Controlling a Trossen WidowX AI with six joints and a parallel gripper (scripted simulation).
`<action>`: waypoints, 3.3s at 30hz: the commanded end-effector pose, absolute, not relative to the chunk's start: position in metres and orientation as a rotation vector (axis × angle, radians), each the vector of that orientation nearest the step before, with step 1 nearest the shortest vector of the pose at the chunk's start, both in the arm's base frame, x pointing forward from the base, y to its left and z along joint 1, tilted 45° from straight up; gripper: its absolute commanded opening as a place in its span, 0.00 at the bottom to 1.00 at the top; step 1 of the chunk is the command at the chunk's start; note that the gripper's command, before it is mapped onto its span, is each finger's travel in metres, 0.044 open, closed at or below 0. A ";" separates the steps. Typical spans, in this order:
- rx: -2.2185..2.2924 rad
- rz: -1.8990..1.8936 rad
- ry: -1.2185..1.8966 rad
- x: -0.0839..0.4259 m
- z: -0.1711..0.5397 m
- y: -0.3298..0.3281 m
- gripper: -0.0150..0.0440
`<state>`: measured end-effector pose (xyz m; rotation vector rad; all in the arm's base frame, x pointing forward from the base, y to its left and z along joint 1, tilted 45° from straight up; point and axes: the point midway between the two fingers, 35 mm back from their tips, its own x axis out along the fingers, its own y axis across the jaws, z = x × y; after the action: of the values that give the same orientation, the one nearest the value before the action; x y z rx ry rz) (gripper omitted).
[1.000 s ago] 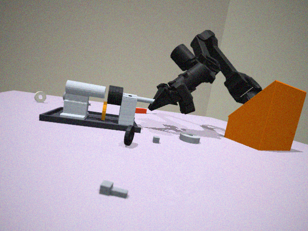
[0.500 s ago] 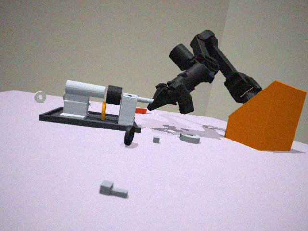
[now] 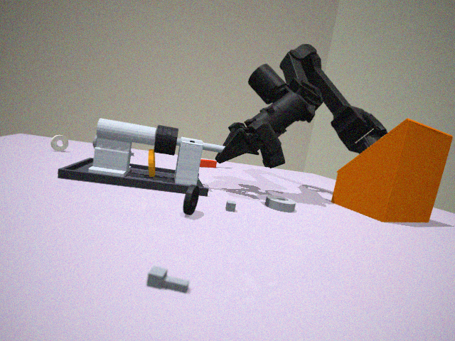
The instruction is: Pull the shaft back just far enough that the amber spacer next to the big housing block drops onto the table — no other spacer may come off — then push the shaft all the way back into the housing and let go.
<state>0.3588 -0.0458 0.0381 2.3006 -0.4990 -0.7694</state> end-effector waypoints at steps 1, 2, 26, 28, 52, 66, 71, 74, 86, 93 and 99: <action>2.303 -0.765 -0.500 0.361 0.039 -0.046 0.25; 2.303 -0.765 -0.500 0.362 0.039 -0.046 0.25; 2.304 -0.764 -0.500 0.369 0.041 -0.046 0.25; 2.304 -0.764 -0.500 0.369 0.041 -0.046 0.25; 2.304 -0.764 -0.501 0.376 0.042 -0.046 0.25; 2.304 -0.764 -0.501 0.380 0.043 -0.047 0.25; 2.304 -0.763 -0.501 0.382 0.043 -0.047 0.25; 2.304 -0.763 -0.501 0.383 0.043 -0.047 0.25; 2.304 -0.763 -0.501 0.386 0.044 -0.047 0.25; 2.304 -0.763 -0.501 0.388 0.044 -0.047 0.25; 2.304 -0.763 -0.501 0.390 0.045 -0.047 0.25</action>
<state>0.3874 -0.0472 0.0433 2.3047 -0.5023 -0.7678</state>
